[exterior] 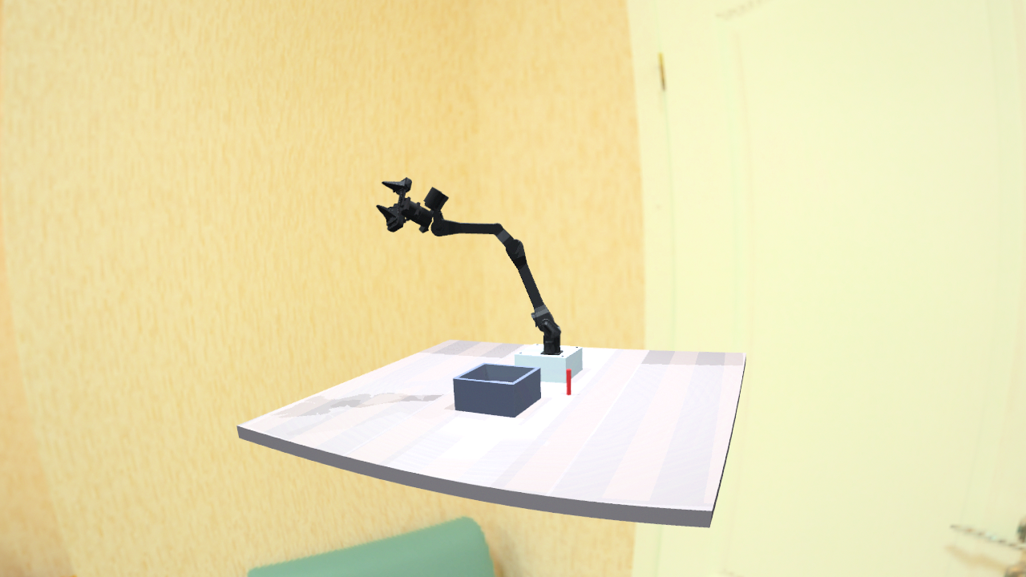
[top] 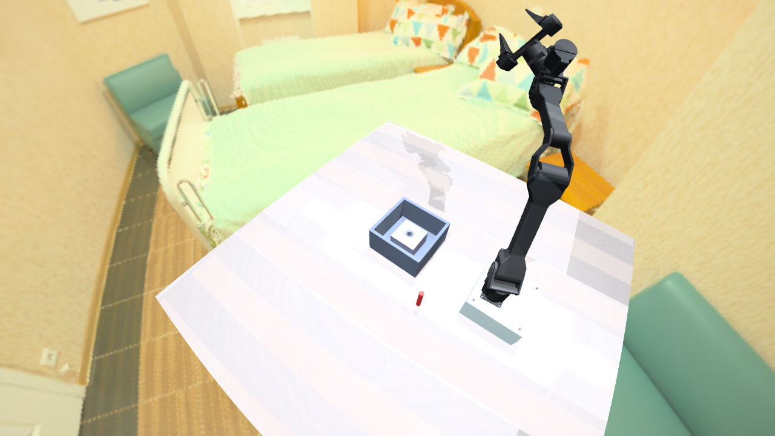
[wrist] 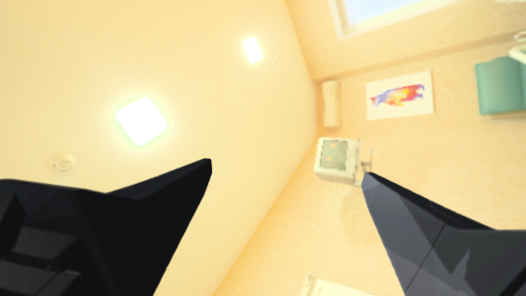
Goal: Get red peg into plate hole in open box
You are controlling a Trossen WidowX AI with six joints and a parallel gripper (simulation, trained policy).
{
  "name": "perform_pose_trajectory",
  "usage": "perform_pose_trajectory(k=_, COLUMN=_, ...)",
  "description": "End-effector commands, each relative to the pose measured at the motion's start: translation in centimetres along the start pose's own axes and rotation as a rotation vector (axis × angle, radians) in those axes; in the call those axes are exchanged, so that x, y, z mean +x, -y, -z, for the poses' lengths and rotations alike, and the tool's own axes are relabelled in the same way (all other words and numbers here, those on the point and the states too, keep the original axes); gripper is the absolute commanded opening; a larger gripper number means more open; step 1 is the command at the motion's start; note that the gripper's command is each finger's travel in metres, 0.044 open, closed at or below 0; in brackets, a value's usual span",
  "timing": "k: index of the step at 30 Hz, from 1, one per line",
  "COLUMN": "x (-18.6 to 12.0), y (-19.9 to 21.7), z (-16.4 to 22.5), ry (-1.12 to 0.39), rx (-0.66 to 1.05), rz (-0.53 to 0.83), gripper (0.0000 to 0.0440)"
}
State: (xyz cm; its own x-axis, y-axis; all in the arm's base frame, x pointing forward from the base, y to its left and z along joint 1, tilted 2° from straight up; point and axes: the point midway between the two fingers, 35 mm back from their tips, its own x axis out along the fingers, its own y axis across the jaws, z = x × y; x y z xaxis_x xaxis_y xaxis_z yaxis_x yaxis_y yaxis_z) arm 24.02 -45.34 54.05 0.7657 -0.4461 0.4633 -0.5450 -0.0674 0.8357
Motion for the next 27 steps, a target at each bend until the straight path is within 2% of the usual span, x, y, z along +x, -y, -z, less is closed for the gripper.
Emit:
perform_pose_trajectory(k=1, x=1.4, y=4.9, z=-0.5, ry=0.065, rx=0.063, rz=0.081, gripper=0.044)
perform_pose_trajectory(k=7, x=2.8, y=13.8, z=0.3, ry=0.178, rx=0.124, rz=0.256, gripper=0.044)
perform_pose_trajectory(k=13, x=2.6, y=22.1, z=2.9, ry=0.257, rx=0.121, rz=0.463, gripper=0.044)
perform_pose_trajectory(k=20, x=0.5, y=29.9, z=7.5, ry=0.286, rx=0.056, rz=0.712, gripper=0.044)
perform_pose_trajectory(k=27, x=-2.6, y=35.6, z=12.7, ry=0.246, rx=-0.051, rz=0.942, gripper=0.044)
